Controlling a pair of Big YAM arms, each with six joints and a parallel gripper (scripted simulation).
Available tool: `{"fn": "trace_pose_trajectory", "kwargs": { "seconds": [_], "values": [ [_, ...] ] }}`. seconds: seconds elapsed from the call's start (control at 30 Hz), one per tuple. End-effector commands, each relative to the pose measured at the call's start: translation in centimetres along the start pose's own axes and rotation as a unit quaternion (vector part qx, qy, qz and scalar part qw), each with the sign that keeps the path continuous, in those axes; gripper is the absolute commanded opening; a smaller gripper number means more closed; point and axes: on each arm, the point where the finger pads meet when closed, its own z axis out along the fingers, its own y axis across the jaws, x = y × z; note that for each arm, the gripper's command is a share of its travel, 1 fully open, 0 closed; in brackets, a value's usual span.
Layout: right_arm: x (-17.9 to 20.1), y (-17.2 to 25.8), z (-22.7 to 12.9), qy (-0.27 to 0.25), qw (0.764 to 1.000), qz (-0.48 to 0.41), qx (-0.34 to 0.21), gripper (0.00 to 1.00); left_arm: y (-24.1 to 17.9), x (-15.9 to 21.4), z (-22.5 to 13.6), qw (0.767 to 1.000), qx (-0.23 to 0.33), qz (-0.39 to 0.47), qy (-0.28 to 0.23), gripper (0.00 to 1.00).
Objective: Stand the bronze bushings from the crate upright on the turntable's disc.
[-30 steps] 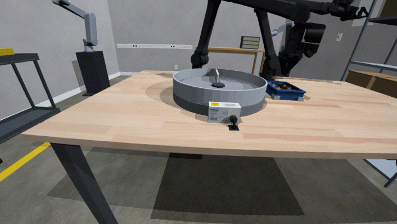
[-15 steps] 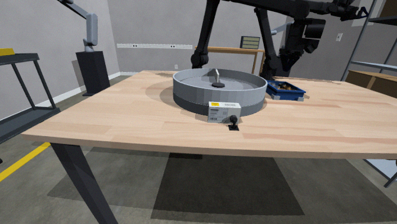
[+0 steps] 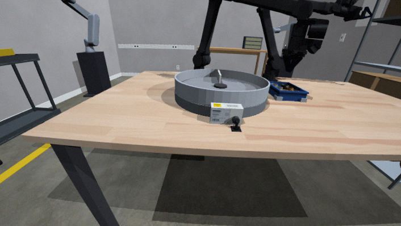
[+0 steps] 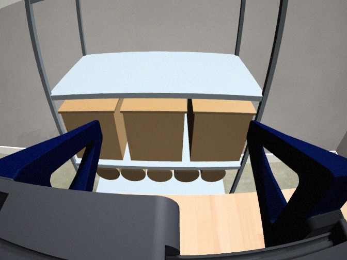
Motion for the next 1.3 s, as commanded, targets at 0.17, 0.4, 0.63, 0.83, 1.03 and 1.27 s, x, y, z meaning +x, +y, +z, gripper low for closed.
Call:
{"fn": "trace_pose_trajectory", "kwargs": {
  "seconds": [0.17, 0.4, 0.63, 0.83, 1.03, 1.27],
  "values": [
    [-0.8, 0.0, -1.9, -0.020, 1.000, -0.004, 0.012, 0.15, 0.4, -2.8, -1.1, 0.999, -0.002, 0.008, -0.033, 1.00],
    [-0.5, 0.4, -1.7, -0.018, 1.000, -0.004, 0.011, 0.15, 0.4, -2.8, -1.1, 0.999, -0.002, 0.008, -0.033, 1.00],
    [-0.5, 0.2, -1.9, -0.019, 1.000, -0.002, 0.012, 0.15, 0.4, -2.8, -1.1, 0.999, -0.002, 0.008, -0.033, 1.00],
    [-0.5, 0.2, -1.4, -0.019, 1.000, -0.002, 0.012, 0.15, 0.4, -2.8, -1.1, 0.999, -0.002, 0.008, -0.033, 1.00],
    [-0.6, 0.2, 2.2, -0.003, 1.000, -0.002, 0.000, 0.15, 0.4, -2.8, -1.1, 0.999, -0.002, 0.008, -0.033, 1.00],
    [-0.5, 0.2, 4.5, -0.003, 1.000, -0.002, 0.000, 0.15, 0.4, -2.8, -1.1, 0.999, -0.002, 0.008, -0.033, 1.00]
  ]
}}
